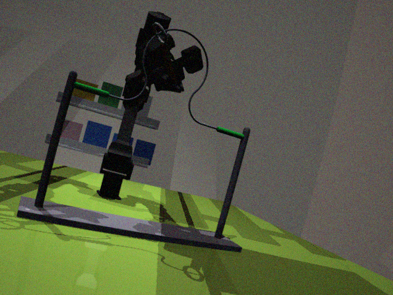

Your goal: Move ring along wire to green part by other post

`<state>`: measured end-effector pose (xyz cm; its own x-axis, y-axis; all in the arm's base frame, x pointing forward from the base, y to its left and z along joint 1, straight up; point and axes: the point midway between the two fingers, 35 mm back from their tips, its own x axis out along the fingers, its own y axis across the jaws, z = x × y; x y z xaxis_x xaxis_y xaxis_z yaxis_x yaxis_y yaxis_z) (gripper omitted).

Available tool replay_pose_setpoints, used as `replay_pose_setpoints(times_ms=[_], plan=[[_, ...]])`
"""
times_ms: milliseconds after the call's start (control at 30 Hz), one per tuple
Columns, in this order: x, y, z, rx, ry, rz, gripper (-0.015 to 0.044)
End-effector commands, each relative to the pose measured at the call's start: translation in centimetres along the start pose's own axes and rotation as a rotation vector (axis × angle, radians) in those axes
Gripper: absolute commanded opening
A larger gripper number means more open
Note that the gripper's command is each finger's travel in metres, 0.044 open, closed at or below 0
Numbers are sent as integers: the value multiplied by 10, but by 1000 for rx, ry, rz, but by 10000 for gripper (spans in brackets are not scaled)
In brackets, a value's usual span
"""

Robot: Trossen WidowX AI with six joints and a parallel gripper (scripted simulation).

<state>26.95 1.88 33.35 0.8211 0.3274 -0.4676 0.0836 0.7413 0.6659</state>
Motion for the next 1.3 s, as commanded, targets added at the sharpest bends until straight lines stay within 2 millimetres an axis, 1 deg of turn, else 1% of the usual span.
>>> replay_pose_setpoints(times_ms=[0, 1267], plan=[[0, 0, 2, -47, -8, -26, -150], [-1, -19, 7, -481, -71, -322, -150]])
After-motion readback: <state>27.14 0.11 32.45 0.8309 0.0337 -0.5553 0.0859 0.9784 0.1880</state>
